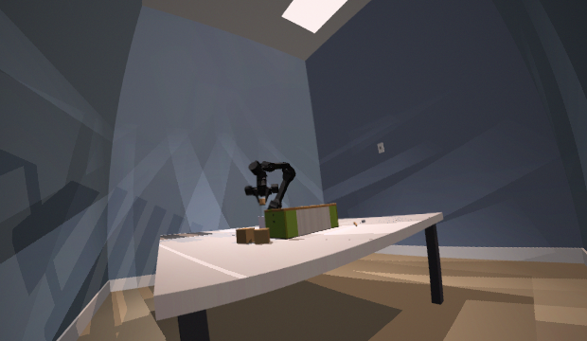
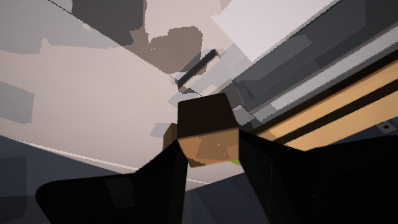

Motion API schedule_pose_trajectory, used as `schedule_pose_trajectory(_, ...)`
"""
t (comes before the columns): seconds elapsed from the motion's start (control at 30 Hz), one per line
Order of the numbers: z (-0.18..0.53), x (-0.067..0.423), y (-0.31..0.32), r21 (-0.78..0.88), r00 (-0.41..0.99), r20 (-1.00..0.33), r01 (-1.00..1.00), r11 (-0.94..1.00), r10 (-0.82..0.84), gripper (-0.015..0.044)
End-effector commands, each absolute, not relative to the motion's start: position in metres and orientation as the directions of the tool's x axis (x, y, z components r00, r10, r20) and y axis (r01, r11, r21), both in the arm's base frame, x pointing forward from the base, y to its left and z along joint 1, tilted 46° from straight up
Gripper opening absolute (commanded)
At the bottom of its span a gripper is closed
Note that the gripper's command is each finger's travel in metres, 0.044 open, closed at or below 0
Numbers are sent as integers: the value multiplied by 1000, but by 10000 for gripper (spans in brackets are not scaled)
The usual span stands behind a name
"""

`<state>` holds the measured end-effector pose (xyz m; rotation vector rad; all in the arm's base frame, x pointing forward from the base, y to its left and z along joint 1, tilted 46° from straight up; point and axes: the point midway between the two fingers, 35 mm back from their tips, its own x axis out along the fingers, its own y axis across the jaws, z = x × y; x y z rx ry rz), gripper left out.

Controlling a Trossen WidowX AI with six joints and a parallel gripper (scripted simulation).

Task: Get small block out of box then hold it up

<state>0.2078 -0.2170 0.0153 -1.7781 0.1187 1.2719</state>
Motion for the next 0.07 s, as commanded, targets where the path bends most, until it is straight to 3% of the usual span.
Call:
schedule_pose_trajectory(0.0, 15, 207, -217, -610, 460, -791, -546, -575, 403, 0)
schedule_pose_trajectory(0.03, 15, 207, -217, -610, 460, -791, -546, -575, 403, 0)
